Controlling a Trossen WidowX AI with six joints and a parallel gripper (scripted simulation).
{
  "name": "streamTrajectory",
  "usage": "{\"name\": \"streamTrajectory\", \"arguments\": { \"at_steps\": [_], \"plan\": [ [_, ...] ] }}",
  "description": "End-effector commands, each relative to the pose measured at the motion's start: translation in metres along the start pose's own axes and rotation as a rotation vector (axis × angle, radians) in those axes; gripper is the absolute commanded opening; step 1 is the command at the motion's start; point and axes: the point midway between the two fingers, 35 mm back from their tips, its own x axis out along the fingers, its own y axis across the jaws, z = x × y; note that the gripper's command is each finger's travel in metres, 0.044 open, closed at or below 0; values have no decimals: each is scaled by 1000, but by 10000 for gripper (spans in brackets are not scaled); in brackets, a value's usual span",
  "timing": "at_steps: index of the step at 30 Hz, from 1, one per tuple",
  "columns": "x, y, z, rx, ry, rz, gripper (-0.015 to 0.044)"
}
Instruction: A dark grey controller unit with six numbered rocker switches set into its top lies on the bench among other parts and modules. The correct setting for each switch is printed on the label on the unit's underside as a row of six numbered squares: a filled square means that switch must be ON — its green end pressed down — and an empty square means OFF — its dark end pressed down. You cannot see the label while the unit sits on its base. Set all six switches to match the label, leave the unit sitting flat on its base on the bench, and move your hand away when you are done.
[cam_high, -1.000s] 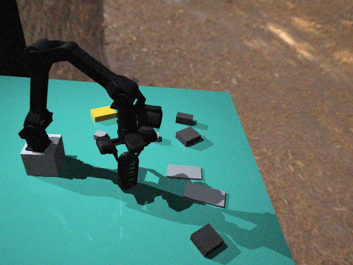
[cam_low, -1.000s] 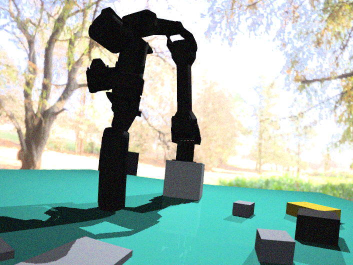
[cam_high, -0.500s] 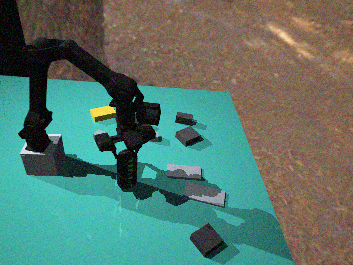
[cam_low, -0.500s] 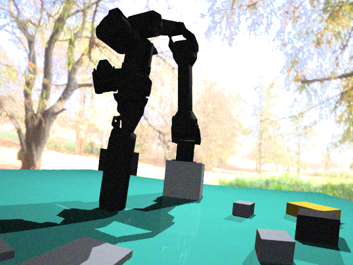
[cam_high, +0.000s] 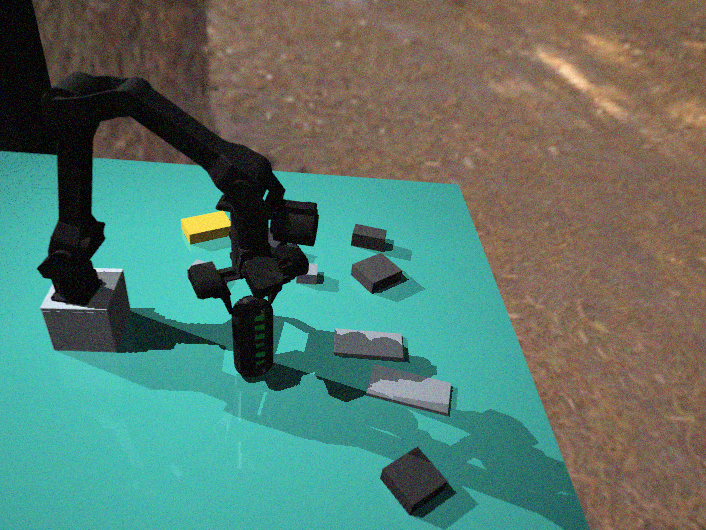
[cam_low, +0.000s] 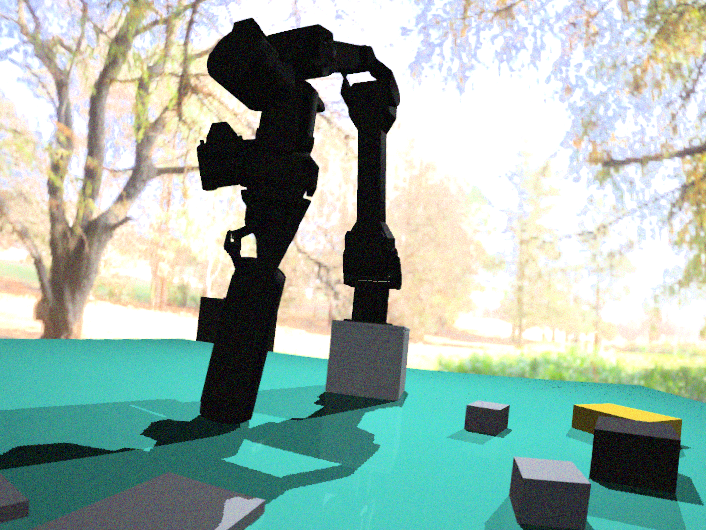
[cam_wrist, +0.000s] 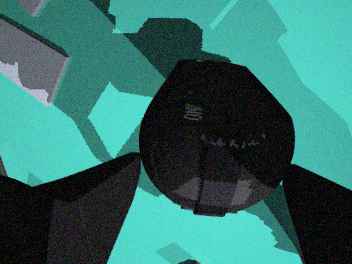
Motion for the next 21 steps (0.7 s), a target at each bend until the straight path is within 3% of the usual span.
{"name": "streamTrajectory", "arguments": {
  "at_steps": [1, 21],
  "plan": [
    [3, -1, -6, 3, 10, -1, 337],
    [6, -1, -22, 3, 12, -1, 337]
  ]
}}
